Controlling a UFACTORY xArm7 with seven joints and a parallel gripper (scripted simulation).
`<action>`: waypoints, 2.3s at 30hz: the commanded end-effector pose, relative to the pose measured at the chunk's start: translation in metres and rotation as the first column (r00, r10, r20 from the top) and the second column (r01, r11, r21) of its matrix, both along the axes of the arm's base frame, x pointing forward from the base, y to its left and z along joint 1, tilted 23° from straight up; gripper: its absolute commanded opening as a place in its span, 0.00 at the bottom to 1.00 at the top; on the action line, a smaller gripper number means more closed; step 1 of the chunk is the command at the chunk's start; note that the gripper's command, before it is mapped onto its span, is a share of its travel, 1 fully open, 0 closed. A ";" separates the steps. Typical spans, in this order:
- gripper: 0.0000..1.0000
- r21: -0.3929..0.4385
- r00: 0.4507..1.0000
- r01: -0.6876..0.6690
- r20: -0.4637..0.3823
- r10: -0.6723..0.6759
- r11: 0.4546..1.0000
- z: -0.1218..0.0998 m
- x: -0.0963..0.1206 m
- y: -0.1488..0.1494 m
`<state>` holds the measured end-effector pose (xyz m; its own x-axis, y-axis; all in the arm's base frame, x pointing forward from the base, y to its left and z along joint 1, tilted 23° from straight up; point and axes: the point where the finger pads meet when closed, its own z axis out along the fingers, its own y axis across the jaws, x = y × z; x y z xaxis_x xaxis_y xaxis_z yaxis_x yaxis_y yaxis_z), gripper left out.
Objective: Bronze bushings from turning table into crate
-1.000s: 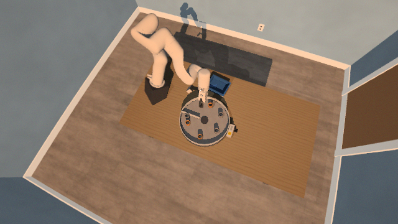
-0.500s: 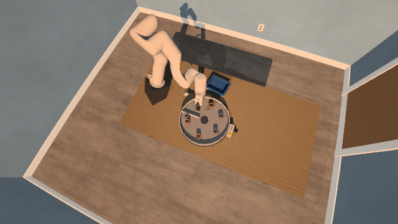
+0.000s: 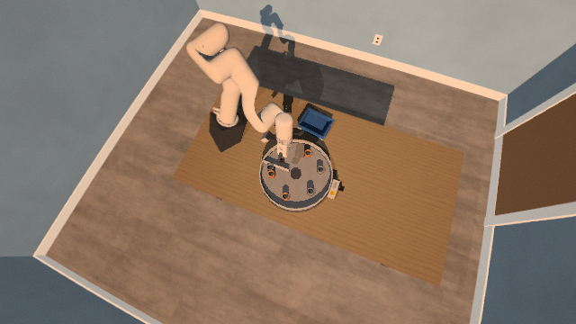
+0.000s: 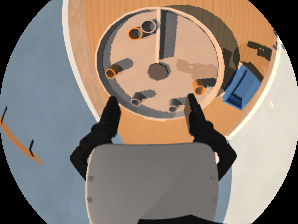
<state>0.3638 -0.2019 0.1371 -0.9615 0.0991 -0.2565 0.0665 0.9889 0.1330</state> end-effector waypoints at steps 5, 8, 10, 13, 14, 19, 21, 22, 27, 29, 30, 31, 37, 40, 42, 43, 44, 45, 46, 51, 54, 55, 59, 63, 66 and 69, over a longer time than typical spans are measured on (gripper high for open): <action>1.00 0.011 1.000 0.000 0.002 0.000 1.000 -0.004 -0.001 -0.004; 1.00 0.011 1.000 0.000 0.002 0.000 1.000 -0.004 -0.001 -0.004; 1.00 0.044 1.000 0.004 0.000 -0.004 0.999 -0.017 -0.011 -0.012; 1.00 0.044 1.000 0.004 0.000 -0.004 0.999 -0.017 -0.011 -0.012; 1.00 0.044 1.000 0.004 0.000 -0.004 0.999 -0.017 -0.011 -0.012; 1.00 0.044 1.000 0.004 0.000 -0.004 0.999 -0.017 -0.011 -0.012; 1.00 0.099 1.000 0.010 -0.003 -0.010 0.995 -0.041 -0.027 -0.021; 1.00 0.119 1.000 0.012 -0.003 -0.012 0.993 -0.050 -0.034 -0.024; 1.00 0.171 1.000 0.017 -0.003 -0.017 0.985 -0.073 -0.050 -0.029; 1.00 0.179 1.000 0.018 -0.003 -0.018 0.984 -0.077 -0.053 -0.029; 1.00 0.180 1.000 0.018 -0.003 -0.018 0.983 -0.077 -0.054 -0.029; 1.00 0.181 1.000 0.018 -0.003 -0.018 0.983 -0.078 -0.054 -0.029; 1.00 0.181 1.000 0.018 -0.003 -0.018 0.983 -0.078 -0.054 -0.029; 1.00 0.181 1.000 0.018 -0.003 -0.018 0.983 -0.078 -0.054 -0.029; 1.00 0.181 1.000 0.018 -0.003 -0.018 0.983 -0.078 -0.054 -0.029; 1.00 0.181 1.000 0.018 -0.003 -0.018 0.983 -0.078 -0.054 -0.029; 1.00 0.181 1.000 0.018 -0.003 -0.018 0.983 -0.078 -0.054 -0.029; 1.00 0.181 1.000 0.018 -0.003 -0.018 0.983 -0.078 -0.054 -0.029; 1.00 0.181 1.000 0.018 -0.003 -0.018 0.983 -0.078 -0.054 -0.029; 1.00 0.181 1.000 0.018 -0.003 -0.018 0.983 -0.078 -0.054 -0.029; 1.00 0.181 1.000 0.018 -0.003 -0.018 0.983 -0.078 -0.054 -0.029; 1.00 0.181 1.000 0.018 -0.003 -0.018 0.983 -0.078 -0.054 -0.029; 0.12 0.181 1.000 0.018 -0.003 -0.018 0.983 -0.078 -0.054 -0.029; 0.12 0.181 1.000 0.018 -0.003 -0.018 0.983 -0.078 -0.054 -0.029; 0.12 0.181 1.000 0.018 -0.003 -0.018 0.983 -0.078 -0.054 -0.029; 0.12 0.181 1.000 0.018 -0.003 -0.018 0.983 -0.078 -0.054 -0.029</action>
